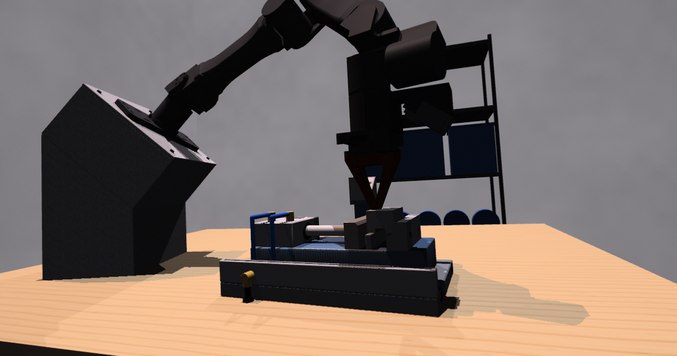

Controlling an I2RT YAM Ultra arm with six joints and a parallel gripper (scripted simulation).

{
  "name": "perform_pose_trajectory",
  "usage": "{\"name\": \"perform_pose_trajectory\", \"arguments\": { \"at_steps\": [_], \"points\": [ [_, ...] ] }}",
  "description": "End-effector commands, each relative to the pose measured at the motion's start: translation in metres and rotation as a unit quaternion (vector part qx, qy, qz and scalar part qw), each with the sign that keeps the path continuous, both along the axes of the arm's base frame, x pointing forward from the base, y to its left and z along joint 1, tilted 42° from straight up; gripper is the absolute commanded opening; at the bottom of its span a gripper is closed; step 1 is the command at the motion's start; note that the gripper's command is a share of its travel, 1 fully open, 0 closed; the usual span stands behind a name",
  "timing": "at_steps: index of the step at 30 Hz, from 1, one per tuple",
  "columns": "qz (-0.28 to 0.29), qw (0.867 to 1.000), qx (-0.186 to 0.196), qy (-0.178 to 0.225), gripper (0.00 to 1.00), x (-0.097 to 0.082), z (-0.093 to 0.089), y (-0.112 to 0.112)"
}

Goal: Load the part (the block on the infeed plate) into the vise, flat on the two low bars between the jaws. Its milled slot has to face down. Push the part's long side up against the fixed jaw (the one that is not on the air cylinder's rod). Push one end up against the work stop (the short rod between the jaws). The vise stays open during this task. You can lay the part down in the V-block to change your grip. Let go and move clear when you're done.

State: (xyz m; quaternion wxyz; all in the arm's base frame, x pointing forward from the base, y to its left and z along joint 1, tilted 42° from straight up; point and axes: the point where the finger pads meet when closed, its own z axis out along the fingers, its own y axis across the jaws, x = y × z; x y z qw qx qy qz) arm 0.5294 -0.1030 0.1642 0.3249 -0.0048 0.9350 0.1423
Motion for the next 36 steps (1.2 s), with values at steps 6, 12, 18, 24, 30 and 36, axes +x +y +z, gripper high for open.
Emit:
{"name": "perform_pose_trajectory", "arguments": {
  "at_steps": [6,12,18,24,30,36],
  "points": [
    [-0.008,1.0,-0.006,-0.016,0.0,0.0007,0.014,-0.0108],
    [-0.008,1.0,-0.006,-0.016,0.0,0.0017,0.014,-0.0112],
    [-0.008,1.0,-0.005,-0.013,0.0,0.0008,0.0144,-0.0109],
    [-0.008,1.0,-0.008,-0.02,0.0,0.0023,0.0185,-0.0115],
    [-0.008,1.0,-0.008,-0.02,0.0,0.0023,0.0185,-0.0115],
    [-0.008,1.0,-0.008,-0.02,0.0,0.0023,0.0185,-0.0115]
  ]
}}
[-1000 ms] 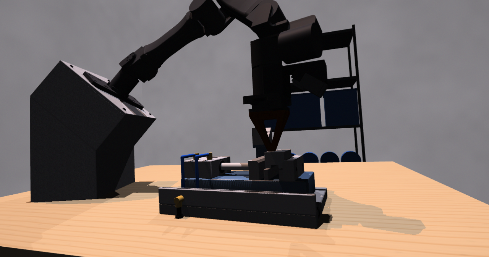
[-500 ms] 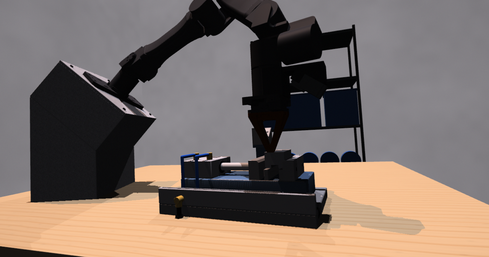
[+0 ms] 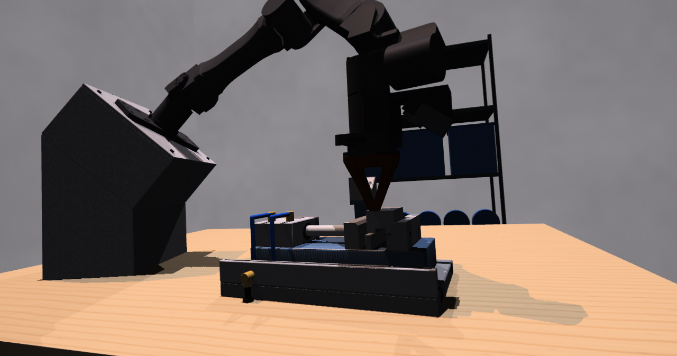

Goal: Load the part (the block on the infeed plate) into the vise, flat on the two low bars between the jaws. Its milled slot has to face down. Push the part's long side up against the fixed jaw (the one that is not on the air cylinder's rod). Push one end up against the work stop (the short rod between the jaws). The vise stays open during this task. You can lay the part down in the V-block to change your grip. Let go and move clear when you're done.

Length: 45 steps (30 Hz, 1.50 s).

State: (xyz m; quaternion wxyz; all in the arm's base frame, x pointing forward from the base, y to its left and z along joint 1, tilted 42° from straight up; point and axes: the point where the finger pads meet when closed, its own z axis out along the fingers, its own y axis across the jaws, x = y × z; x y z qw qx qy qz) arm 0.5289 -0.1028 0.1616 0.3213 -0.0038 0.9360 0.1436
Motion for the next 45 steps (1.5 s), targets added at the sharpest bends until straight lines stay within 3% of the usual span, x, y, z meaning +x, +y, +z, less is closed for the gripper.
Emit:
{"name": "perform_pose_trajectory", "arguments": {
  "at_steps": [1,39,45],
  "points": [
    [-0.008,1.0,-0.009,-0.024,0.0,0.0028,0.0212,-0.0116],
    [-0.009,1.0,-0.009,-0.022,0.0,0.007,0.0131,-0.0126],
    [-0.009,0.999,-0.011,-0.029,0.0,0.0068,0.0214,-0.0104]
  ]
}}
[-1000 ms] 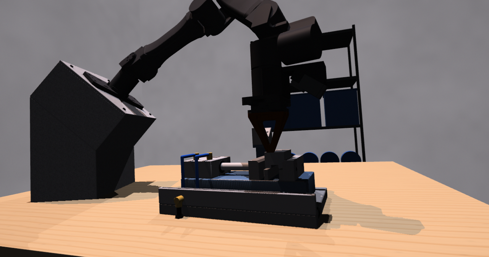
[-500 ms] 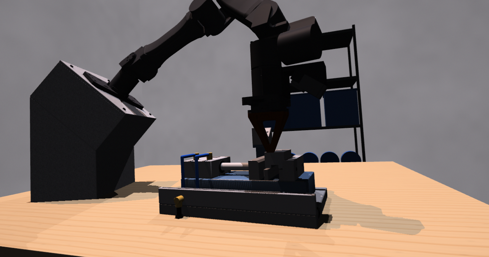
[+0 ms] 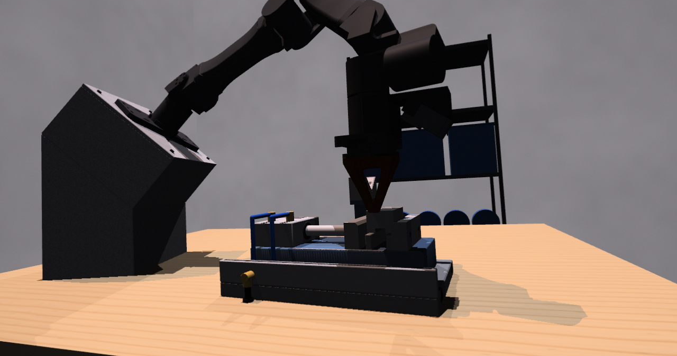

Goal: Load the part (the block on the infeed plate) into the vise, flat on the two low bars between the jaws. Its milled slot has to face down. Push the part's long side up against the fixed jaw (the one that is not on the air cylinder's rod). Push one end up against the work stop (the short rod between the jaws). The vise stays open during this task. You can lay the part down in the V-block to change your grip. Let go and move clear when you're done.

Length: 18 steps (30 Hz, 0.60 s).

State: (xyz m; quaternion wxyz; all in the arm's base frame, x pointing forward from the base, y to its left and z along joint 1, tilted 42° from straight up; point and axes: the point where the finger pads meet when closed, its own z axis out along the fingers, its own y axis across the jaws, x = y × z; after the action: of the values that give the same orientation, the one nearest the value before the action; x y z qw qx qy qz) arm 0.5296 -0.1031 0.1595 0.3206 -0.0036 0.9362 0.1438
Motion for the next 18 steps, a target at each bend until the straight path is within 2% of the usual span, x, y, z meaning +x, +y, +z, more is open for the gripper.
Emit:
{"name": "perform_pose_trajectory", "arguments": {
  "at_steps": [1,5,10,14,16,17,18],
  "points": [
    [-0.008,0.999,-0.011,-0.029,0.0,0.007,0.022,-0.01],
    [-0.008,1.0,-0.009,-0.022,0.0,0.009,0.014,-0.008],
    [-0.009,0.999,-0.011,-0.029,0.0,0.009,0.019,-0.009],
    [-0.009,1.0,-0.009,-0.022,0.0,0.01,0.012,-0.008],
    [-0.009,1.0,-0.009,-0.022,0.0,0.01,0.012,-0.008],
    [-0.008,1.0,-0.011,-0.026,0.0,0.007,0.02,-0.007],
    [-0.008,1.0,-0.011,-0.027,0.0,0.008,0.02,-0.006]
  ]
}}
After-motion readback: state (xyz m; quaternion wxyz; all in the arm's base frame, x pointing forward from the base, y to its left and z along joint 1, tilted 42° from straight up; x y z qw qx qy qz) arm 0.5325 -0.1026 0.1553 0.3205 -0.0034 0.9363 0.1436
